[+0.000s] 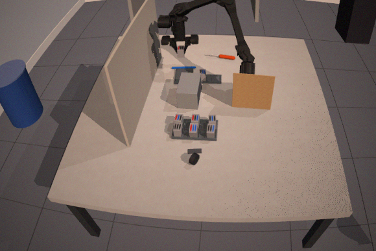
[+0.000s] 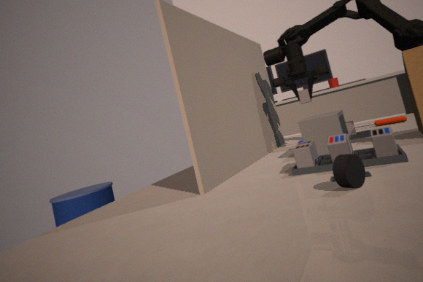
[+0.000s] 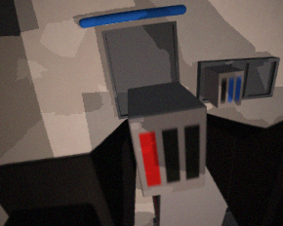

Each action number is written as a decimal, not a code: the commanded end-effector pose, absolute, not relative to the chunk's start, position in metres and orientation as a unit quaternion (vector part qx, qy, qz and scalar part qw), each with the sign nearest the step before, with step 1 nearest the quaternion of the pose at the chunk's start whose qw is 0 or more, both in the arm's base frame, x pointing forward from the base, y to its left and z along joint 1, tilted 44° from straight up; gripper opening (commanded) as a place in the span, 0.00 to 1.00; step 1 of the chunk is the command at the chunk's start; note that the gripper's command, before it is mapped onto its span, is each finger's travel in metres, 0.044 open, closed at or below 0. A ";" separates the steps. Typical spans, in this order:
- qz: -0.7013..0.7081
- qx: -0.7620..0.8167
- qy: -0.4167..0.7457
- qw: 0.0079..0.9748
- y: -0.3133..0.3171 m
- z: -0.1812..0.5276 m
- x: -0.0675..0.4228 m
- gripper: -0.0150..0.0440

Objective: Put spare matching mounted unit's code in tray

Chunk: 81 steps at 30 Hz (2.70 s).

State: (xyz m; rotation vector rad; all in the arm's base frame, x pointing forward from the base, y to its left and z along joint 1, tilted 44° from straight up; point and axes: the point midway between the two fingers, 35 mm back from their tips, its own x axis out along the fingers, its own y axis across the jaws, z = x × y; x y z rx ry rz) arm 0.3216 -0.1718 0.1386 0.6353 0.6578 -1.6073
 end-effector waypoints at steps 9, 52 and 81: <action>-0.694 0.271 0.287 0.601 -0.181 0.127 0.321 0.25; -0.694 0.272 0.288 0.601 -0.213 0.093 0.318 0.25; -0.694 0.271 0.287 0.602 -0.235 0.071 0.313 0.25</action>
